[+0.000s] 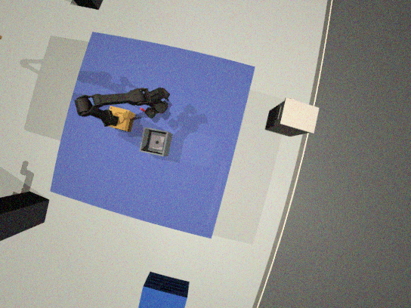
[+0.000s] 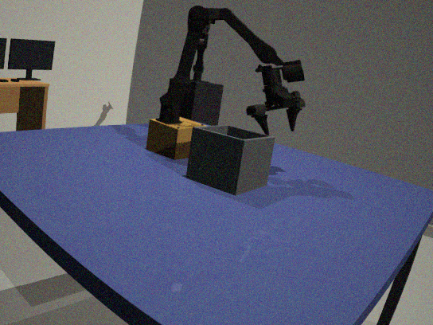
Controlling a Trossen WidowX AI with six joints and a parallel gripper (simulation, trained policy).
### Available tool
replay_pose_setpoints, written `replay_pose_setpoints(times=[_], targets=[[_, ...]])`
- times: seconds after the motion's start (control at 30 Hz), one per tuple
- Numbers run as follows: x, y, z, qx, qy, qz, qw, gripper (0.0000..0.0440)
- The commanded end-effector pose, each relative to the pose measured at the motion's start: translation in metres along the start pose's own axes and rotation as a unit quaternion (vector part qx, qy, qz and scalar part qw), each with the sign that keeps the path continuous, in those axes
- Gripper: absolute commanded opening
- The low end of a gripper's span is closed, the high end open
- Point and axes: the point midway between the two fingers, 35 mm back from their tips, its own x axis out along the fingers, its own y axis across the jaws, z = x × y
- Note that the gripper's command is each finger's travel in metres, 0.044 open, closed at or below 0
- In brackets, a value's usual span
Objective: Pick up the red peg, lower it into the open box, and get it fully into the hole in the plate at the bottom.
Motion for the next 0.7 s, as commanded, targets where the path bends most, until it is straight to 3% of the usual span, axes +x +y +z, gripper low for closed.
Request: replay_pose_setpoints(times=[0.0, 0.37, 0.67], targets=[[-0.010, -0.019, -0.015, 0.065, 0.027, -0.026, 0.997, 0.0440], [-0.040, -0.067, -0.063, 0.221, 0.084, -0.112, 0.965, 0.0440], [-0.059, -0.102, -0.098, 0.296, 0.107, -0.188, 0.930, 0.0440]])
